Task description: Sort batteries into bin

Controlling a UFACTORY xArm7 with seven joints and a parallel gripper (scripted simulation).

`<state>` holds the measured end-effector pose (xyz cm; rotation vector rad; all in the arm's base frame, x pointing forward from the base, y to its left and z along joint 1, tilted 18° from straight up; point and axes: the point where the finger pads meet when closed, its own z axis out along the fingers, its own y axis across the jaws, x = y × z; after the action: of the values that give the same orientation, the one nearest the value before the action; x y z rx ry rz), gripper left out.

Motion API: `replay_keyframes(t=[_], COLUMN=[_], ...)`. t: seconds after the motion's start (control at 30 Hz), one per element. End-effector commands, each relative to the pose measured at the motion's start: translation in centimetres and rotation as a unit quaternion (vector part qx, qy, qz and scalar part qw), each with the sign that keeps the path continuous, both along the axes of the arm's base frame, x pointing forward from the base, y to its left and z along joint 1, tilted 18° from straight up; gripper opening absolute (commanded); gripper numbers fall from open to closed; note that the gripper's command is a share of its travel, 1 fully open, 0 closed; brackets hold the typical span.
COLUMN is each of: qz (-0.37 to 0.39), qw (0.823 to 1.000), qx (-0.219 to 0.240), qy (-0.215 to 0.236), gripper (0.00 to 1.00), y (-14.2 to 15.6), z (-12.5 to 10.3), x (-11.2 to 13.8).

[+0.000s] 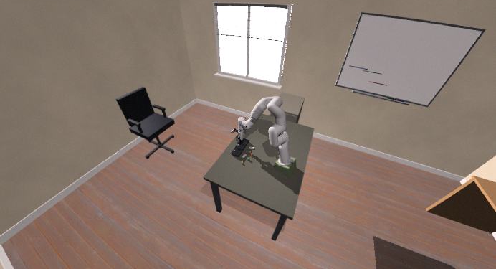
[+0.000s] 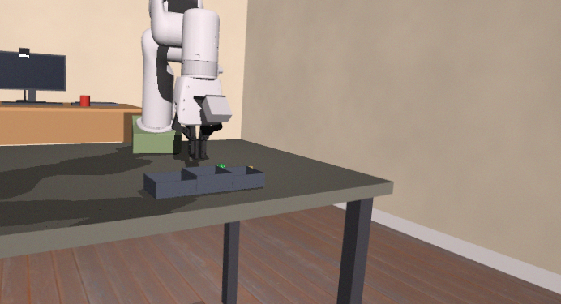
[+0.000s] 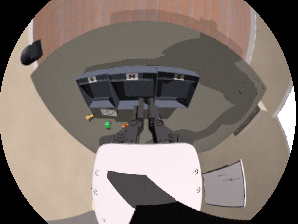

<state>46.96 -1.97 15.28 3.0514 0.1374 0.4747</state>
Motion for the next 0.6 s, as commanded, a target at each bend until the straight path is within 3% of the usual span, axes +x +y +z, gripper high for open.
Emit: replay_keyframes(t=[0.0,0.23,0.57], qz=[-0.002,-0.002,-0.002], qw=[1.0,1.0,1.0], qx=[-0.002,-0.002,-0.002], qy=[-0.002,-0.002,-0.002], gripper=[0.07,0.07,0.07], y=[2.5,2.5,2.4], z=[0.0,0.0,-2.6], x=[-0.2,-0.2,0.6])
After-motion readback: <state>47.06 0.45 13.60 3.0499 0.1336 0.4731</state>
